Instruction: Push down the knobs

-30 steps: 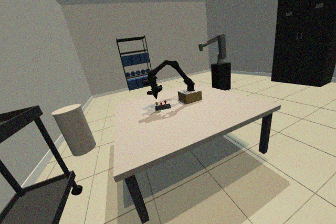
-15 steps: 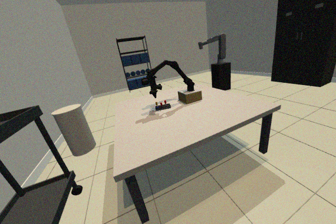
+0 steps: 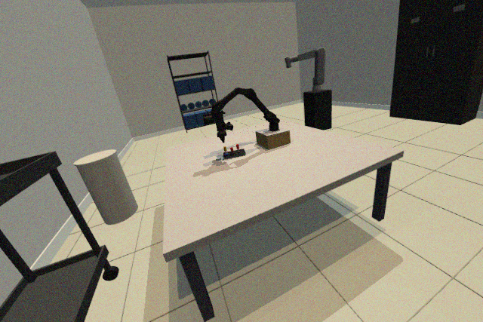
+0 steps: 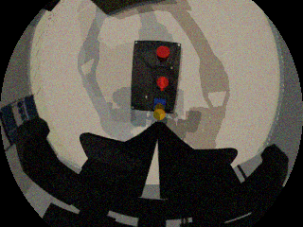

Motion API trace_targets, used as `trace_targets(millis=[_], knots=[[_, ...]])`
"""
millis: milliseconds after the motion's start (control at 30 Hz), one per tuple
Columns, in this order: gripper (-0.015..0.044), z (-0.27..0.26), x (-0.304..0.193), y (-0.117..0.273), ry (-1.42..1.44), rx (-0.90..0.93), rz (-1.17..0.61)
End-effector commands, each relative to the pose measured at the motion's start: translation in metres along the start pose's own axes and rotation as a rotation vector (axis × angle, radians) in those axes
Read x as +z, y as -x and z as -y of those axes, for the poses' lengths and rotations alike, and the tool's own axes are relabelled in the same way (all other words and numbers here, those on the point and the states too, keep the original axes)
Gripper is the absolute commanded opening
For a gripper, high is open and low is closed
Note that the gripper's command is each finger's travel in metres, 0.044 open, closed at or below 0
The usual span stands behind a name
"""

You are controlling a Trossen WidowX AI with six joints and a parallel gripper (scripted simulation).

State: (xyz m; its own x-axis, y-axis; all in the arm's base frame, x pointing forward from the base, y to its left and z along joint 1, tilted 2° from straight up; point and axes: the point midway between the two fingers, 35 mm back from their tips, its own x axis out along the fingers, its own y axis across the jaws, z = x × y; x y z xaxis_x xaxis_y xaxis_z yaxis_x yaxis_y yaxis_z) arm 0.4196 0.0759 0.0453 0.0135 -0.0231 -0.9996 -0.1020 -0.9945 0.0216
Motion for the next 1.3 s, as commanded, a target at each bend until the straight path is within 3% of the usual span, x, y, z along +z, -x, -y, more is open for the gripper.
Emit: trace_targets(millis=[0,1267], knots=[[0.0000,0.000,0.001,-0.007,0.006,-0.001,0.005],[0.0000,0.000,0.001,-0.030,0.006,-0.001,0.005]])
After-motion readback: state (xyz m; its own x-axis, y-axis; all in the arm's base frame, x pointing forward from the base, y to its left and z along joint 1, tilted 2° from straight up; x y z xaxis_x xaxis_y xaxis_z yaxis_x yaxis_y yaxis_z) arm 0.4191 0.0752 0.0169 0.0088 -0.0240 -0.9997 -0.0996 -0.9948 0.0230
